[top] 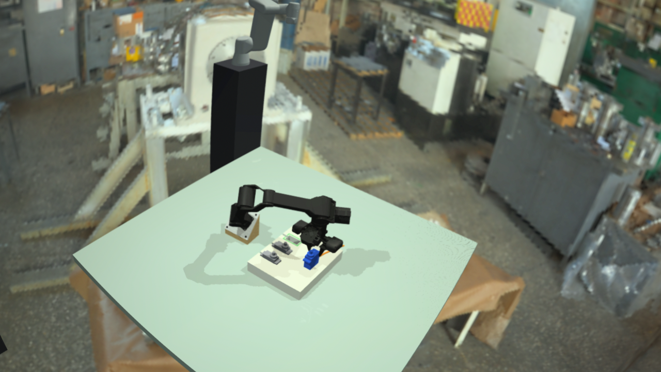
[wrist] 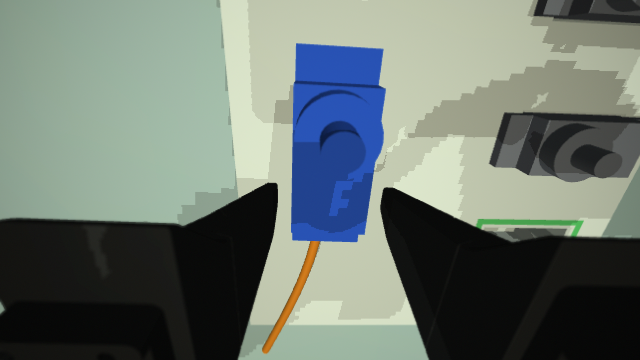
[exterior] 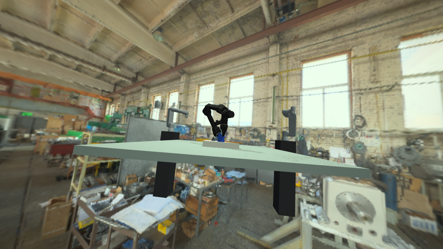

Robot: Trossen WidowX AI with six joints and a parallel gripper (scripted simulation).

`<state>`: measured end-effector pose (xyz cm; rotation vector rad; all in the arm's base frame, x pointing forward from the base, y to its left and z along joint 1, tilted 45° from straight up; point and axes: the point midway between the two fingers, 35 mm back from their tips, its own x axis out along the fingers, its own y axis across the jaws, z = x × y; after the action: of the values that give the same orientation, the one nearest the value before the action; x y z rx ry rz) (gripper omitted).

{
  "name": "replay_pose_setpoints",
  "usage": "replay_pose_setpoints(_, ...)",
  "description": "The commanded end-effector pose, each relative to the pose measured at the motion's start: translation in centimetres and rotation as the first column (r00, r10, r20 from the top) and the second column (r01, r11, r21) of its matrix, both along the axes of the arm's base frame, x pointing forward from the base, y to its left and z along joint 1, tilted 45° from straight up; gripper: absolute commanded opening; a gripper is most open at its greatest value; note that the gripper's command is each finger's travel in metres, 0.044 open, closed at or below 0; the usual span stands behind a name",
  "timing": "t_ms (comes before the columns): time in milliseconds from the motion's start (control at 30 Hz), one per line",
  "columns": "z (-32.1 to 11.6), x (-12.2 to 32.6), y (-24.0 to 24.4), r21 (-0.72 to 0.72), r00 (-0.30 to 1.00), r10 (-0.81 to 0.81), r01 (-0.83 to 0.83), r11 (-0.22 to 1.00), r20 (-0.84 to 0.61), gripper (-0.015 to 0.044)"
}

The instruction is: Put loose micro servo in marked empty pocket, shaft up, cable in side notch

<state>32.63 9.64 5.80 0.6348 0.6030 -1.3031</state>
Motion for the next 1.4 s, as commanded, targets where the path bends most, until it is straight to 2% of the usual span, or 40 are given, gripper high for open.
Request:
replay_pose_setpoints(0,0.0,0.1,-0.1,-0.002,1.000,0.002,-0.002,1.000,0.001,0.0125)
replay_pose_setpoints(167,0.0,0.1,-0.1,-0.002,1.000,0.002,-0.002,1.000,0.001,0.0092)
replay_pose_setpoints(300,0.6,0.0,0.4,-0.002,1.000,0.002,-0.002,1.000,0.001,0.0000)
replay_pose_setpoints(533,2.5,-0.8,1.6,-0.001,1.000,0.002,-0.002,1.000,0.000,0.0000)
replay_pose_setpoints(800,2.4,-1.1,1.5,-0.001,1.000,0.002,-0.002,1.000,0.000,0.0000)
replay_pose_setpoints(1133,1.9,-4.3,1.3,-0.002,1.000,0.002,-0.002,1.000,-0.002,0.0000)
replay_pose_setpoints(1367,1.0,-4.6,2.2,-0.001,1.000,0.002,-0.002,1.000,-0.002,0.0000)
